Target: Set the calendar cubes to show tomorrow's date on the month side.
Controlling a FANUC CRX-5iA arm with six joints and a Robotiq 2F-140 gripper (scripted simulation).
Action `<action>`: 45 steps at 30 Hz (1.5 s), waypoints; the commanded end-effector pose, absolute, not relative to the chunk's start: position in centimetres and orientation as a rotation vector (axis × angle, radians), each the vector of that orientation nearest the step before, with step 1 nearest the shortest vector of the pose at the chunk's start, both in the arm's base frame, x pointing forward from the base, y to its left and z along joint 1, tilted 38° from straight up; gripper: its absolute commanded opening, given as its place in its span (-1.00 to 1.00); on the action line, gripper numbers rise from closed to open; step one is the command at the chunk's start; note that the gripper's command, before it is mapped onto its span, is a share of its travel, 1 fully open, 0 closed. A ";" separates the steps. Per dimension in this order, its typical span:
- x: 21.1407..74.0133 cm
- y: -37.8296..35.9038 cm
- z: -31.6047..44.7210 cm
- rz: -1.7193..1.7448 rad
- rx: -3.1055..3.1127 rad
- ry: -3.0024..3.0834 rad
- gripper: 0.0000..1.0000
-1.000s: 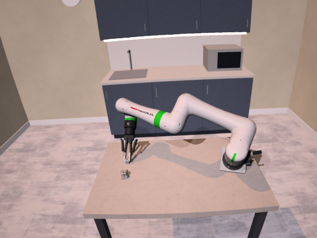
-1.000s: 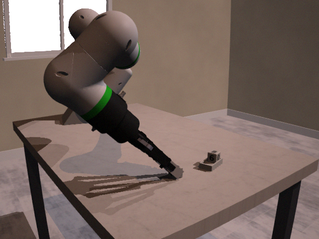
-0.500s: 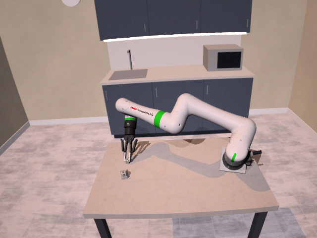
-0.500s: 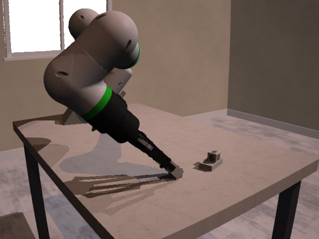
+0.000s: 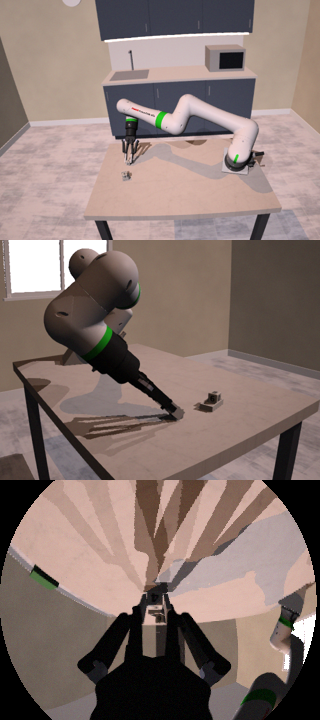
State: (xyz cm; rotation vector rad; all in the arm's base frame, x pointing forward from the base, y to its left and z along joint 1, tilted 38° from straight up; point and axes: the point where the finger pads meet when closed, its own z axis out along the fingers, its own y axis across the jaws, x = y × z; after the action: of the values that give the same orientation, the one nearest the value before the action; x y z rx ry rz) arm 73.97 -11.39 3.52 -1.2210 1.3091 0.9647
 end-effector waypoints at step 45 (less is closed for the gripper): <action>73.4 -13.6 6.4 0.964 -1.221 1.309 -0.08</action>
State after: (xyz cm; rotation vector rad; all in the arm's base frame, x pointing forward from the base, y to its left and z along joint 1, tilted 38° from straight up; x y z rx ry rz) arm 73.52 -12.98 5.60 -1.2209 1.3093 0.9643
